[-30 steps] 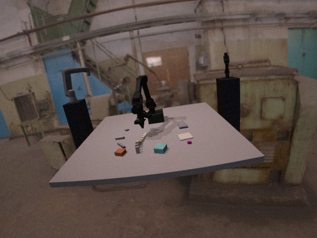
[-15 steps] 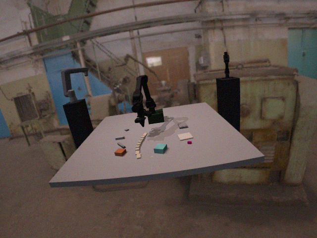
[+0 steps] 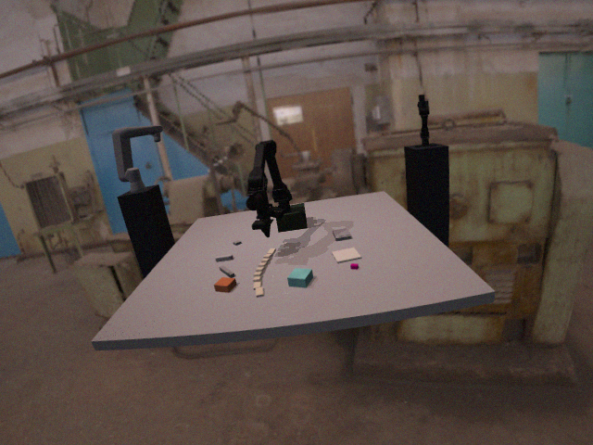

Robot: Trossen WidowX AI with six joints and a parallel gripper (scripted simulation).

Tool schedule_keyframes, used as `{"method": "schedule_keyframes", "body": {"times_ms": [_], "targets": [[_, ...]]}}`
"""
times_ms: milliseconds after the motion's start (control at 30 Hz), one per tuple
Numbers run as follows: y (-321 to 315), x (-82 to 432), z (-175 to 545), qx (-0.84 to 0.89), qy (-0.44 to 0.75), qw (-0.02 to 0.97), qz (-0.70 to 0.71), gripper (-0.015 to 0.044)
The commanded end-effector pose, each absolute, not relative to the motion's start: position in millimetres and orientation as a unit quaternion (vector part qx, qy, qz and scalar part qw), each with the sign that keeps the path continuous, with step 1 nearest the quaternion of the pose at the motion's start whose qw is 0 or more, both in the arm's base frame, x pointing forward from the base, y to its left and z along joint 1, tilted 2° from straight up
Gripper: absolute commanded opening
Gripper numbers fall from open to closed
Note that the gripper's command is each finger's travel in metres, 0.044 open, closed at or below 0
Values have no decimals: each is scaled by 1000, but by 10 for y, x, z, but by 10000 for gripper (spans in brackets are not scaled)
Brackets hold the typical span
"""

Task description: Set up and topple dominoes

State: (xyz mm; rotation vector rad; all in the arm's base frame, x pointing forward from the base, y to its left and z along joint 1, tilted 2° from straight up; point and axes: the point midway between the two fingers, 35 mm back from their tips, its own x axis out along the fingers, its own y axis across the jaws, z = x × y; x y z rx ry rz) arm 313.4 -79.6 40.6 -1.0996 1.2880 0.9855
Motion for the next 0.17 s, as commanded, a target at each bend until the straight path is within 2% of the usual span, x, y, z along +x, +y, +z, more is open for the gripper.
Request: {"method": "schedule_keyframes", "body": {"times_ms": [0, 133], "targets": [[-789, 3136, 412, -465, 545, 558, 419, 0], [-789, 3136, 412, -465, 545, 558, 419, 0]]}}
